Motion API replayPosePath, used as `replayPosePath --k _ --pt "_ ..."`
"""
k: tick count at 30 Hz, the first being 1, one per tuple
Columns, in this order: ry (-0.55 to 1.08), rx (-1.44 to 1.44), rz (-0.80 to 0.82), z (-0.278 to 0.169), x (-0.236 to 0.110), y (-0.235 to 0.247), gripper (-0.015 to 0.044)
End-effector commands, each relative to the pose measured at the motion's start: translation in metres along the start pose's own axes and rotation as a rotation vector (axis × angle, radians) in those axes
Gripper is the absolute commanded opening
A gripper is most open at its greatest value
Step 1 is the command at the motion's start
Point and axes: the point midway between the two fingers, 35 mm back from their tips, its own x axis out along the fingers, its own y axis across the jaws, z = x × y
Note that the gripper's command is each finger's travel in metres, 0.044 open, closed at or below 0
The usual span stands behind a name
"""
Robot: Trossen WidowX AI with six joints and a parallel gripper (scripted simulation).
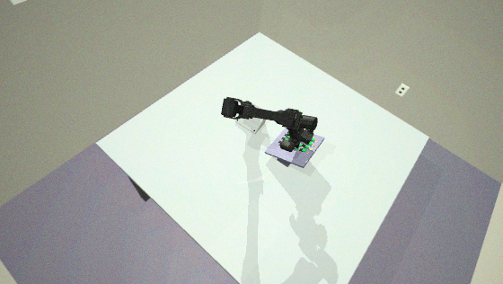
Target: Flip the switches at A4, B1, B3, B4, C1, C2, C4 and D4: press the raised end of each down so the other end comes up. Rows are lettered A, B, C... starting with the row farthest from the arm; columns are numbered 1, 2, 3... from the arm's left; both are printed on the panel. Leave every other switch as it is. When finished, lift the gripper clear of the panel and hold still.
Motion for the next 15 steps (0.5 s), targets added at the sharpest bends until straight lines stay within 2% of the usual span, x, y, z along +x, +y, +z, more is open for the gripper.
replayPosePath --k 1,4,9,15 --pt "0.005 -0.007 0.004 -0.002 0.002 0.001 0.0000" --pt "0.000 0.000 0.001 0.000 -0.002 0.000 0.0000" --pt "-0.017 -0.008 0.007 -0.004 -0.061 0.002 0.0000" --pt "-0.017 -0.008 0.011 -0.009 -0.063 0.013 0.0000"
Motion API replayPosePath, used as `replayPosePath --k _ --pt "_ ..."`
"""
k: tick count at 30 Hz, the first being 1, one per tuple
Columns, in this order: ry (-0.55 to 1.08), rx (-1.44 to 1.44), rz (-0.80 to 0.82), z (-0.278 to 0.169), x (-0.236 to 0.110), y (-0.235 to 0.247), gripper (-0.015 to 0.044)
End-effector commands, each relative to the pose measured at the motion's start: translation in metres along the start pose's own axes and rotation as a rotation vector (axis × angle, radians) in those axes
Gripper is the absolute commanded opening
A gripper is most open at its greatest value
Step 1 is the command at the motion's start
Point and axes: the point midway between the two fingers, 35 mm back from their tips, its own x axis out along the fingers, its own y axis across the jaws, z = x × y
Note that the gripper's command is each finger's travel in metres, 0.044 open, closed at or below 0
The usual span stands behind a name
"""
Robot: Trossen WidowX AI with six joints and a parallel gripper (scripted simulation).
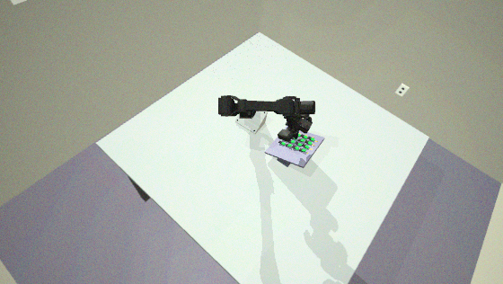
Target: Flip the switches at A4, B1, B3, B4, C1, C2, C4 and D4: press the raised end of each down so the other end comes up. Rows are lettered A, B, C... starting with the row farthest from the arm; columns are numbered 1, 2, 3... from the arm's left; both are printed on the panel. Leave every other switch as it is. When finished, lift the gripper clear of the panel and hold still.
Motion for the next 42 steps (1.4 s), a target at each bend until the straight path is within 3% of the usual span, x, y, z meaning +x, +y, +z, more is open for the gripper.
replayPosePath --k 1,7,11,16,42 --pt "0.010 -0.006 0.001 -0.012 -0.001 0.022 0.0000" --pt "0.009 -0.006 -0.003 -0.060 -0.002 0.083 0.0000" --pt "0.007 -0.006 -0.002 -0.060 0.000 0.083 0.0000" --pt "-0.018 -0.005 -0.004 -0.061 0.033 0.083 0.0000" --pt "-0.019 -0.005 -0.005 -0.061 0.057 0.082 0.0000"
